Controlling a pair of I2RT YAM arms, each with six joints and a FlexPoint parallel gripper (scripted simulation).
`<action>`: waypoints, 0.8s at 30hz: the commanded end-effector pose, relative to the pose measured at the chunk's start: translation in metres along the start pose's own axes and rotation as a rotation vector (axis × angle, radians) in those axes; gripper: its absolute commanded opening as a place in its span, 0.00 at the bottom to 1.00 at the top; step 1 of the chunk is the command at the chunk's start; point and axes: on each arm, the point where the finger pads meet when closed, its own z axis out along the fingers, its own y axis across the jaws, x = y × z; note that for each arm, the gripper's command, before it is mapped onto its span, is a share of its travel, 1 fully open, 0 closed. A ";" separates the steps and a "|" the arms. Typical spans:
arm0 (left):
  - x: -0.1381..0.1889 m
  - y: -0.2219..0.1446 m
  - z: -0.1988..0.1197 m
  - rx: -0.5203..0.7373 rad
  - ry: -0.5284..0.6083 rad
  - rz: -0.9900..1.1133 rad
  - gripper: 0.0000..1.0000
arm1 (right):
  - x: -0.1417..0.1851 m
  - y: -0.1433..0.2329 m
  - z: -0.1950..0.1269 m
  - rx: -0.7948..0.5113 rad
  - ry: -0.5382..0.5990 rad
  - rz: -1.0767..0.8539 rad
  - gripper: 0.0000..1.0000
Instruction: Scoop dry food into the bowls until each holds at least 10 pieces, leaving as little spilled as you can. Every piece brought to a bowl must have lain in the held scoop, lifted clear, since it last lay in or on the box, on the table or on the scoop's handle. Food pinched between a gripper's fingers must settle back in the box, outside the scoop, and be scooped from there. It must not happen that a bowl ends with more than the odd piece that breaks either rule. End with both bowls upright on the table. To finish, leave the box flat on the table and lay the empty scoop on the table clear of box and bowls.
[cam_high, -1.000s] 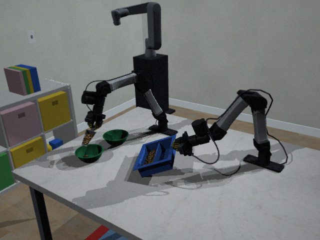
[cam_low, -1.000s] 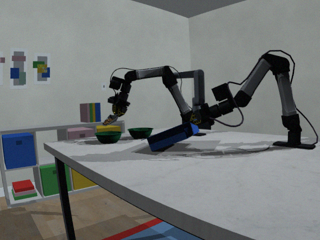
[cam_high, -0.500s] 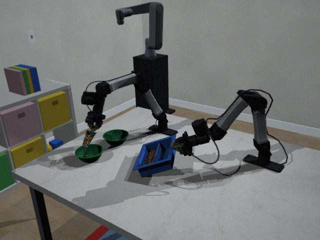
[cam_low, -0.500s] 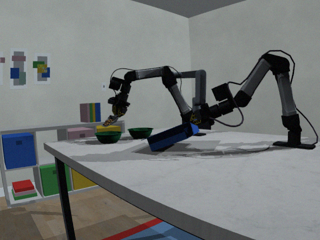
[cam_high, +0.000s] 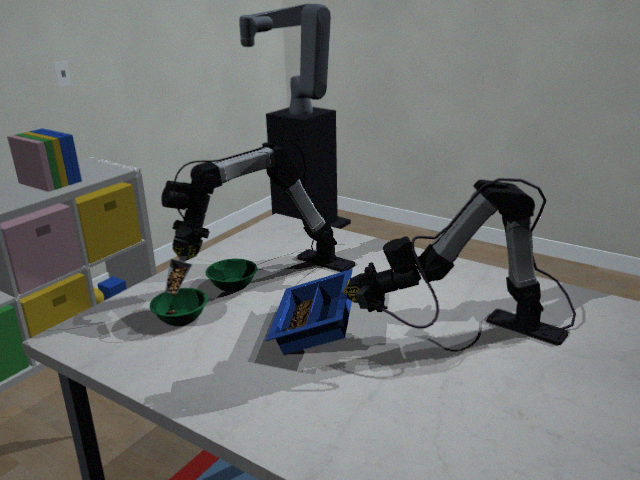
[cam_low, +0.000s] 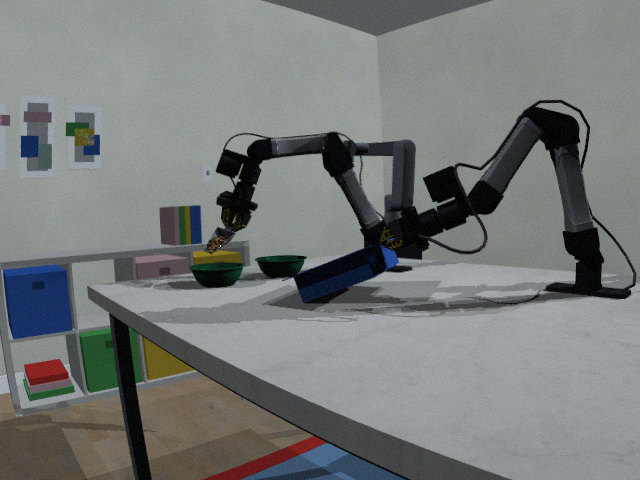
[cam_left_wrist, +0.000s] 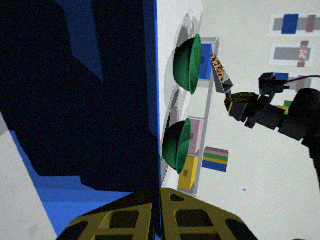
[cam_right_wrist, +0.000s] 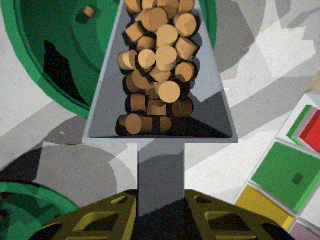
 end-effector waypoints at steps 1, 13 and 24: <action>0.003 -0.025 0.004 0.072 0.010 0.045 0.00 | -0.002 -0.010 -0.003 0.028 0.019 -0.079 0.00; 0.003 -0.025 0.004 0.072 0.010 0.045 0.00 | -0.010 -0.024 -0.007 0.092 0.029 -0.202 0.00; 0.003 -0.025 0.004 0.072 0.010 0.045 0.00 | -0.012 -0.024 -0.032 0.161 0.047 -0.287 0.00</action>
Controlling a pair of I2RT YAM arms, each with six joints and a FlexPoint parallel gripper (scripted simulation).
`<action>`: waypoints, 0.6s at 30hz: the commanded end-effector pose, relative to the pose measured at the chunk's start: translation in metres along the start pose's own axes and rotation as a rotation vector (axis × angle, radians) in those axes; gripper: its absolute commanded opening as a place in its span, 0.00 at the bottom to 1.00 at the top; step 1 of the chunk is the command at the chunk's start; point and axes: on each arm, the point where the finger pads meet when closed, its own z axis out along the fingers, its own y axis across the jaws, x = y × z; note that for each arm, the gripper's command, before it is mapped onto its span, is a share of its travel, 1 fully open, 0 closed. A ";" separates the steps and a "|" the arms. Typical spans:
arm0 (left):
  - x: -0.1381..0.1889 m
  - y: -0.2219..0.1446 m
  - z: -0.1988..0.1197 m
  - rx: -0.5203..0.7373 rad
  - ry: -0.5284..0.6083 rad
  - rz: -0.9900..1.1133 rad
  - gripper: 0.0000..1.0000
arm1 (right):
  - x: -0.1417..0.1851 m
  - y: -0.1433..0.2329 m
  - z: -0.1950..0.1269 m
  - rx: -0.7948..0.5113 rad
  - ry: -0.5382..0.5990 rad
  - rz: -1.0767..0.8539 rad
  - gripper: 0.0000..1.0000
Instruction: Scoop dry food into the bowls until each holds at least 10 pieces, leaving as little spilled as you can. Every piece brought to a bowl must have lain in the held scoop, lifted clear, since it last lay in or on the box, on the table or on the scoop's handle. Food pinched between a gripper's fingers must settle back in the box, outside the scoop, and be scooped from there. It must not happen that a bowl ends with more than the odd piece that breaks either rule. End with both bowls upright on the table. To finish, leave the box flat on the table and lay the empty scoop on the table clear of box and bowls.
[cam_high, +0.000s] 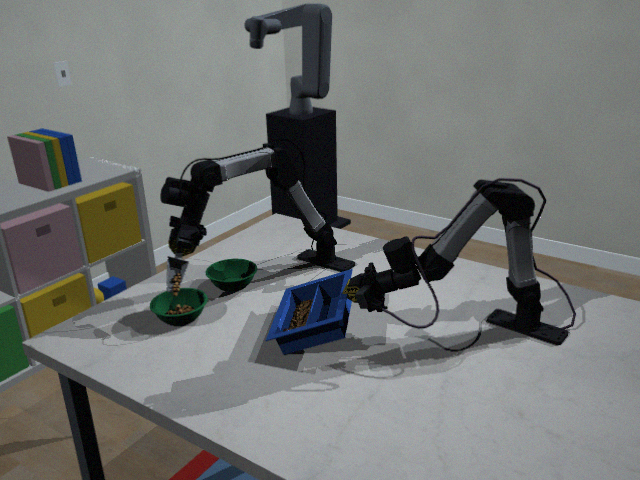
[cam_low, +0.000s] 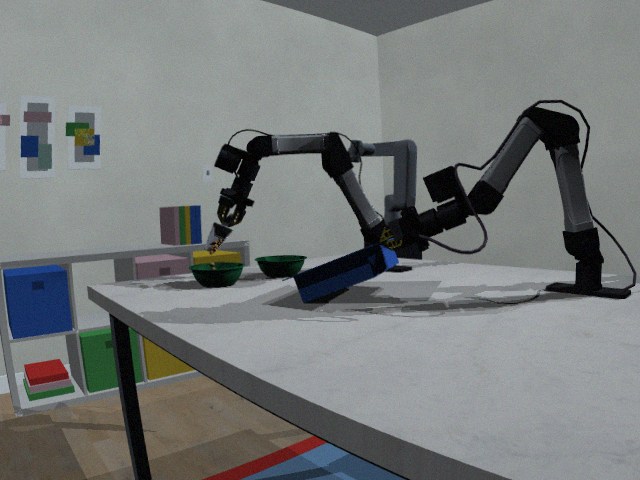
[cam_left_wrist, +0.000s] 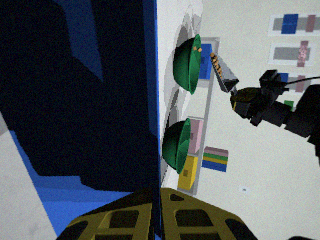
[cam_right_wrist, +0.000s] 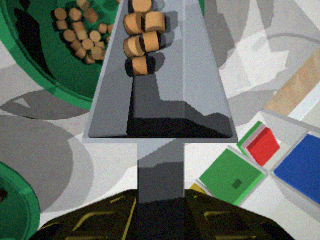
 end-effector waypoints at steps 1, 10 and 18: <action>0.003 -0.025 0.004 0.072 0.010 0.045 0.00 | -0.002 -0.010 -0.023 0.090 0.016 -0.034 0.00; 0.003 -0.025 0.004 0.072 0.010 0.045 0.00 | -0.004 -0.015 -0.029 0.146 0.057 -0.042 0.00; 0.003 -0.025 0.004 0.072 0.010 0.045 0.00 | 0.002 -0.011 -0.001 0.045 0.025 -0.027 0.00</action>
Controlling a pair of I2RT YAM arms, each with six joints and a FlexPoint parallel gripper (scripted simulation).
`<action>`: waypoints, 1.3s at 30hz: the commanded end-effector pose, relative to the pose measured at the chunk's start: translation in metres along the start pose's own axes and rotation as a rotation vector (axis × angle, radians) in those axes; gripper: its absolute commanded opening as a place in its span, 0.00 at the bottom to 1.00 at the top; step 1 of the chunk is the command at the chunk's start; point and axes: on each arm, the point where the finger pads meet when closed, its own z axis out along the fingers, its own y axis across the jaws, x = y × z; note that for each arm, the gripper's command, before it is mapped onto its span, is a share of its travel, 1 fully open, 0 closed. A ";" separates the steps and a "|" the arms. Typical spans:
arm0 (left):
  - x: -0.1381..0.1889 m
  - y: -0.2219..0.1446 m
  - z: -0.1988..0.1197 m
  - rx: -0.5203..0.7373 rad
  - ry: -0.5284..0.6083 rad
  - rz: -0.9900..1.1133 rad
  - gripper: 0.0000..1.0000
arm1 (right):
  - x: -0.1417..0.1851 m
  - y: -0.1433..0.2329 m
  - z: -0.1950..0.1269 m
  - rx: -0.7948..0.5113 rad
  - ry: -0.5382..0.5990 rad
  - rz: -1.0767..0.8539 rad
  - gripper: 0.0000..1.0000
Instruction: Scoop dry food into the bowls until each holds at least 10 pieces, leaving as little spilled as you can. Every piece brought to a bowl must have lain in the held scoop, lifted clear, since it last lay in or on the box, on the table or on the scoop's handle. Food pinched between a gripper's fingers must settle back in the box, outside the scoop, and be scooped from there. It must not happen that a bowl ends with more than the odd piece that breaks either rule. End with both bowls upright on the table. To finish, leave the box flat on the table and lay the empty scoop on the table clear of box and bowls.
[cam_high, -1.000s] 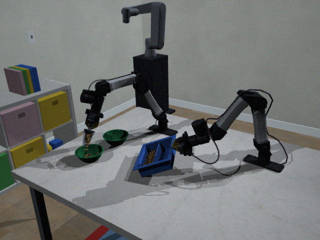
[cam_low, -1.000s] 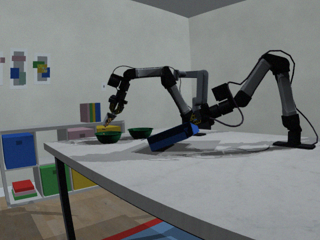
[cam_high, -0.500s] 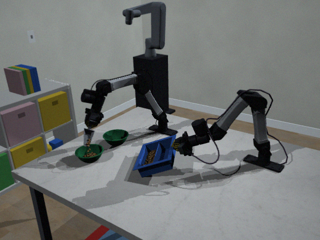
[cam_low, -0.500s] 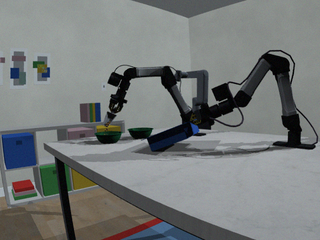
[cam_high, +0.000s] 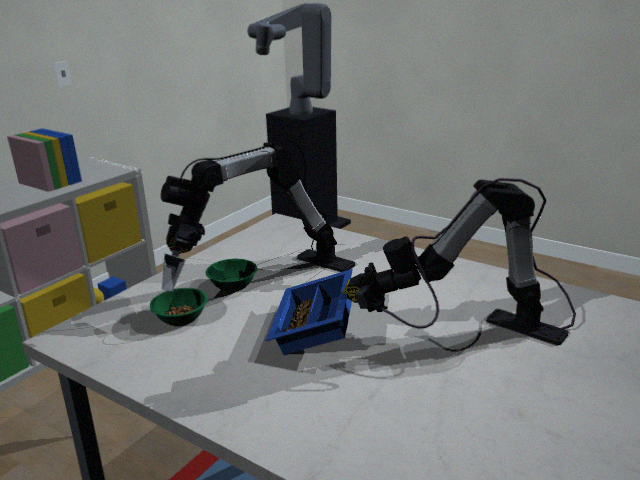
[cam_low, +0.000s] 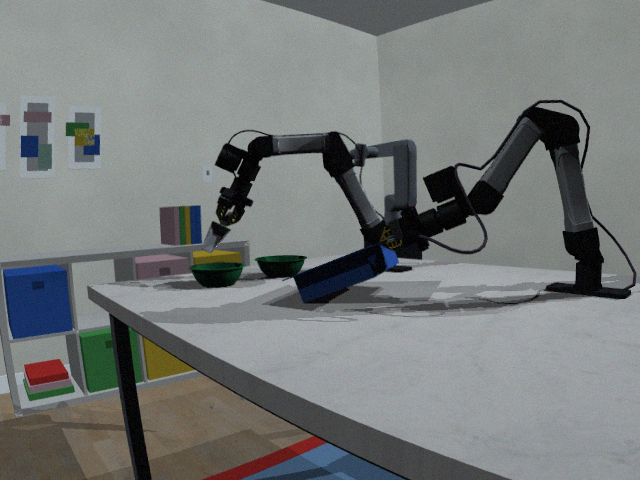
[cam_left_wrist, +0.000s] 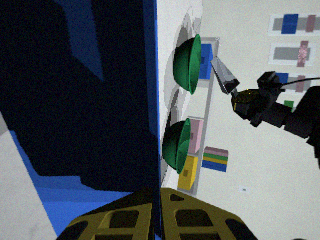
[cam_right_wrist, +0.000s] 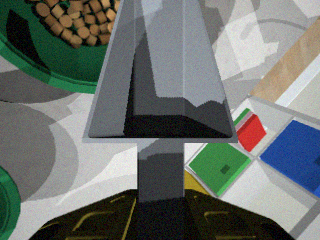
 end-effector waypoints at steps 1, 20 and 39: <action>0.003 -0.025 0.004 0.072 0.010 0.045 0.00 | -0.011 -0.004 -0.006 0.005 -0.035 -0.017 0.00; 0.003 -0.025 0.004 0.072 0.010 0.045 0.00 | -0.013 -0.004 -0.013 -0.003 -0.061 -0.010 0.00; 0.003 -0.025 0.004 0.072 0.010 0.045 0.00 | -0.003 0.015 -0.015 -0.075 -0.095 0.201 0.00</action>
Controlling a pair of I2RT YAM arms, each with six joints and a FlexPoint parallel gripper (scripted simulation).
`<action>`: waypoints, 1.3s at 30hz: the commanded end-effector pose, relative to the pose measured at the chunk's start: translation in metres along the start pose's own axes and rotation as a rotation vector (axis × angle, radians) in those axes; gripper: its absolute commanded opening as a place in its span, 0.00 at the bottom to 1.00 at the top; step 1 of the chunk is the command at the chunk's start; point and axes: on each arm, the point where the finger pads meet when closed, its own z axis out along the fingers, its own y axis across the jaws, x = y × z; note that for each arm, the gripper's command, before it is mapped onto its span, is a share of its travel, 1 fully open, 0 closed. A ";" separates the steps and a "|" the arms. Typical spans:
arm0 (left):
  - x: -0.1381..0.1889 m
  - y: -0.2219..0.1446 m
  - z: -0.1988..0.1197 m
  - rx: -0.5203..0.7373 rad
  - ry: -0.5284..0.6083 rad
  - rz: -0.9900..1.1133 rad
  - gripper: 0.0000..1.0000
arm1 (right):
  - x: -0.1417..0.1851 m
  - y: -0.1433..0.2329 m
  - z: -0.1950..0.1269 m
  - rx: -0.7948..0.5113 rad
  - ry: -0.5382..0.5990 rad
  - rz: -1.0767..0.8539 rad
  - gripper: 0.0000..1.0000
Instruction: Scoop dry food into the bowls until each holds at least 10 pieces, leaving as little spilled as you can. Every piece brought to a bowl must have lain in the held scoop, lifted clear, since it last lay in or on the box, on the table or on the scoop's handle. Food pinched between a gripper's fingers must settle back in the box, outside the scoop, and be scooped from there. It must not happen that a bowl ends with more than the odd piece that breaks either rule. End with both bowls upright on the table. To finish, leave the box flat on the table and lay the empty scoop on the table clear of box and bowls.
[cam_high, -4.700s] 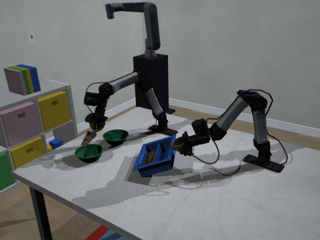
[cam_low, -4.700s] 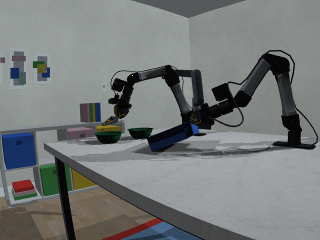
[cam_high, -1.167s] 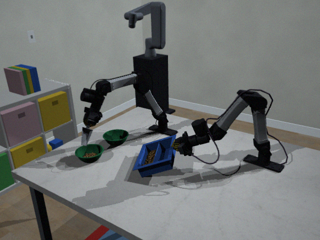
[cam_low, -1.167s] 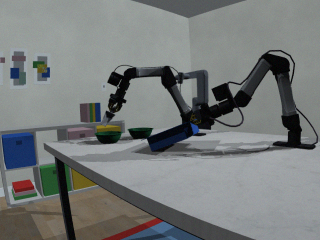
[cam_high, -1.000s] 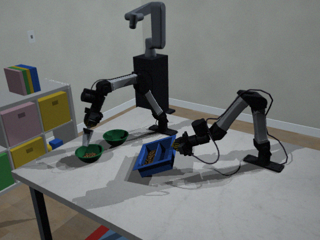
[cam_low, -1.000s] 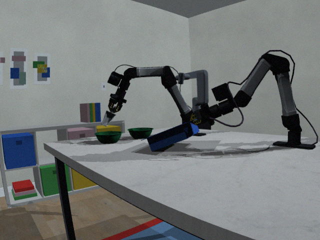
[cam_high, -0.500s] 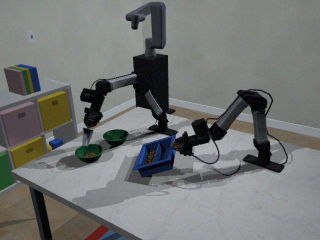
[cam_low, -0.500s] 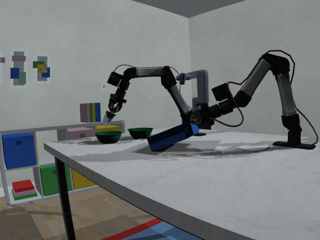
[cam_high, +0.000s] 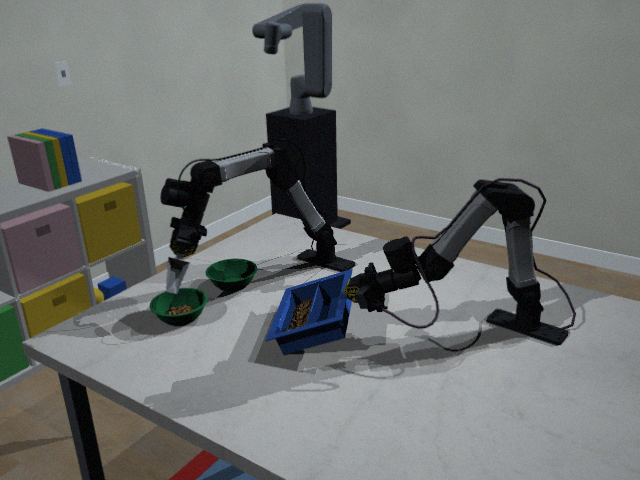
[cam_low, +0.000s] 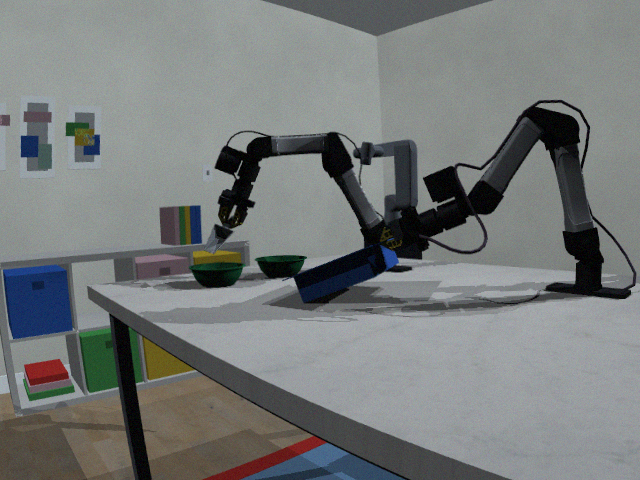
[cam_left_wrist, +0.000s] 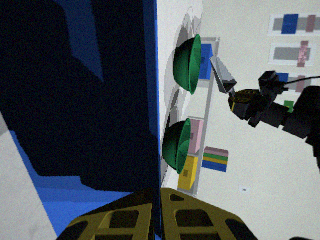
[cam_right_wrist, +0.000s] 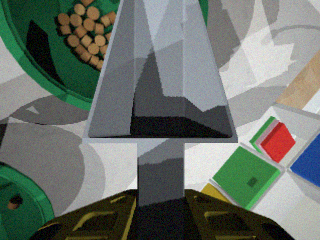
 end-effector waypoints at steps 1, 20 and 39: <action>0.003 -0.025 0.004 0.072 0.010 0.045 0.00 | 0.006 0.003 -0.016 0.001 -0.050 0.160 0.00; 0.003 -0.025 0.004 0.072 0.010 0.045 0.00 | 0.005 0.019 -0.009 -0.066 -0.111 0.392 0.00; 0.003 -0.025 0.004 0.072 0.010 0.045 0.00 | 0.002 0.050 0.004 -0.096 -0.229 0.746 0.00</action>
